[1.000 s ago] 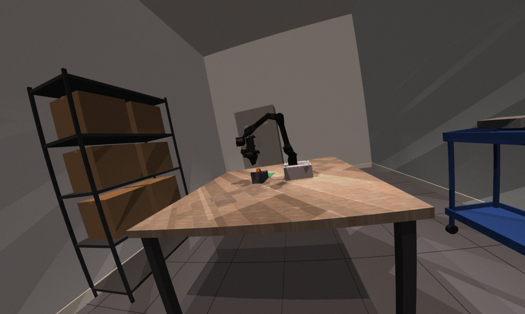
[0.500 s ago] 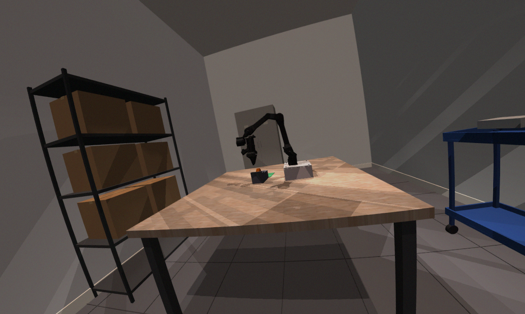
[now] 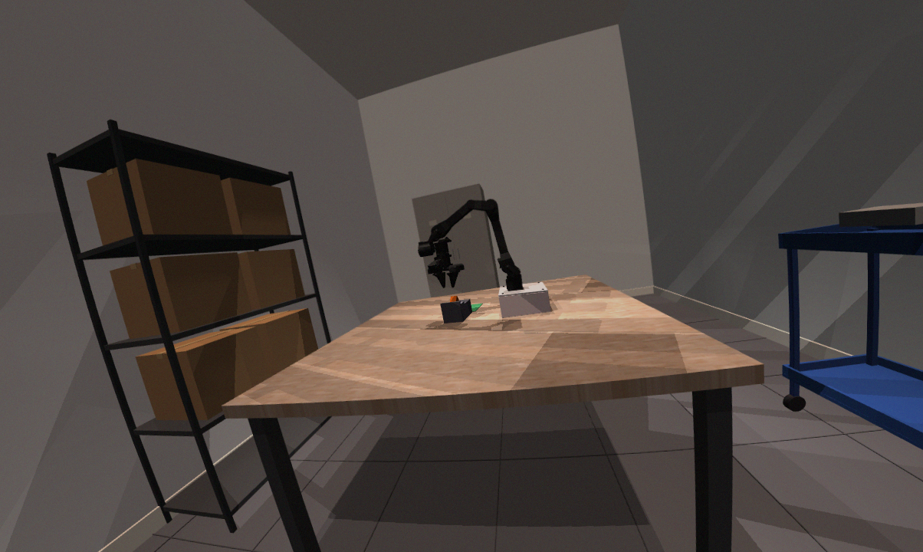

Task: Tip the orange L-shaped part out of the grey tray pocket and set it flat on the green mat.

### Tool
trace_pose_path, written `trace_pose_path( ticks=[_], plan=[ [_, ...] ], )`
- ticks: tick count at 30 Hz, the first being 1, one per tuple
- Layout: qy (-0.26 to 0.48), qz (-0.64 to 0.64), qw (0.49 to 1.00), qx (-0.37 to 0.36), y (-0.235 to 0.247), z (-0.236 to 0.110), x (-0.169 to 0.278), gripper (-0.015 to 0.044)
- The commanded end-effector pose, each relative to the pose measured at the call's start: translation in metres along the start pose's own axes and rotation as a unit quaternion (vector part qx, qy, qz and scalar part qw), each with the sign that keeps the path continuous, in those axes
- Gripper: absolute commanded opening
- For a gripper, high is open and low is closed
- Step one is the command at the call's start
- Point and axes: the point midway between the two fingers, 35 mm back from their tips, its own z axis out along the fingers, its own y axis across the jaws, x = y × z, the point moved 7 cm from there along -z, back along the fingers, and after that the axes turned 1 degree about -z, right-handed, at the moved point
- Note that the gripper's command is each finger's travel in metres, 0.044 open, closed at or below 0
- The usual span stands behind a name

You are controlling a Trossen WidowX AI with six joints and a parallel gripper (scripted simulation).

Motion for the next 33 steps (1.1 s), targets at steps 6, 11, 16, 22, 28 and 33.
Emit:
trace_pose_path(
  ticks=[6, 11, 16, 22, 28, 33],
  plan=[
    [0.009, -0.224, 0.975, -0.004, -0.010, 0.000, 0.022, 0.0280],
    [0.009, -0.224, 0.975, -0.004, -0.010, 0.008, 0.022, 0.0280],
    [0.009, -0.224, 0.975, -0.004, -0.009, 0.030, 0.023, 0.0280],
    [0.009, -0.224, 0.975, -0.004, -0.010, 0.035, 0.023, 0.0280],
    [0.009, -0.224, 0.975, -0.004, -0.010, 0.045, 0.023, 0.0280],
    [0.009, -0.224, 0.975, -0.004, -0.010, 0.053, 0.023, 0.0280]
  ],
)
